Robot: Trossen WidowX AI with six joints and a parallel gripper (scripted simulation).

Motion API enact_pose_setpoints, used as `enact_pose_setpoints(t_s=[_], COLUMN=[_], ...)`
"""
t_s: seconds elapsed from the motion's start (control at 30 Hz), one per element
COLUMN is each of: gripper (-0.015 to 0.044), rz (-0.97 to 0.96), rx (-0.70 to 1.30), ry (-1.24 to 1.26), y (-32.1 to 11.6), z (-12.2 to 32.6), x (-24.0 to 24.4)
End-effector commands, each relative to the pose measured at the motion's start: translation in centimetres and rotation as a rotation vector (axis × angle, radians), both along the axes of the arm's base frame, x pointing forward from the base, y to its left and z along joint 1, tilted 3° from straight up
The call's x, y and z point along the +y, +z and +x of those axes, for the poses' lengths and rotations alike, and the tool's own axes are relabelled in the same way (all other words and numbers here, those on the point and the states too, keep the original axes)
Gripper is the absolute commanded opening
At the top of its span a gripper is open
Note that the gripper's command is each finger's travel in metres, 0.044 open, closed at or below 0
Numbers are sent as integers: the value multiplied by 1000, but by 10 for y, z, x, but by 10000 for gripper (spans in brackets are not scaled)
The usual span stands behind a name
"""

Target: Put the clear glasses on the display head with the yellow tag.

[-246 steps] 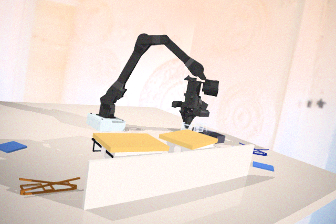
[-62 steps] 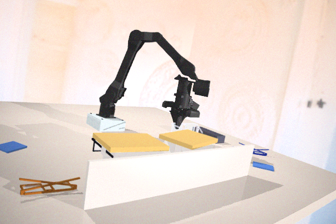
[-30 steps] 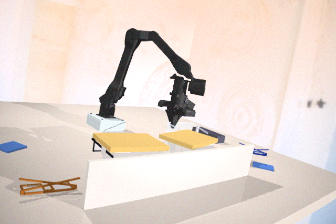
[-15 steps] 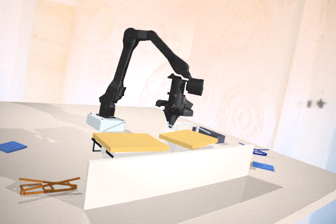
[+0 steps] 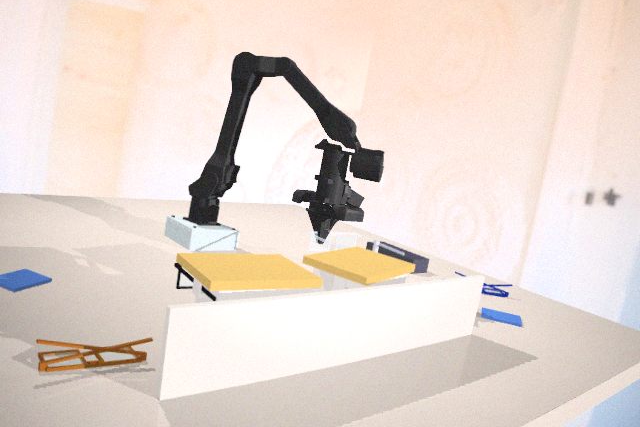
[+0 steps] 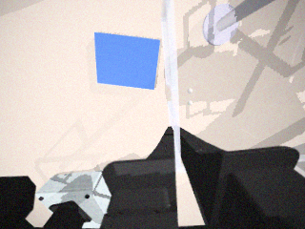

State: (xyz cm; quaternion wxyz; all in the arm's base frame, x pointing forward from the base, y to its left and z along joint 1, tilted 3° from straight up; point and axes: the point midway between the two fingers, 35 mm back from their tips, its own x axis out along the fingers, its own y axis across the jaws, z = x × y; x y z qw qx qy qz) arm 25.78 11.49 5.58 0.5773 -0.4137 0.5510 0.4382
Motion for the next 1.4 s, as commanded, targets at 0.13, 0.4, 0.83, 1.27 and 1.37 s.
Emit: enact_pose_setpoints(t_s=[0.13, 0.4, 0.83, 1.27, 1.37], gripper=[0, 0, 0, 0, 0], rz=[3, 3, 4, 4, 4], rx=[-4, -4, -4, -4, -4], ry=[2, 2, 2, 2, 2], y=[1, 1, 4, 61, 62], z=[-1, -1, 1, 1, 1], x=[0, 0, 7, 8, 8])
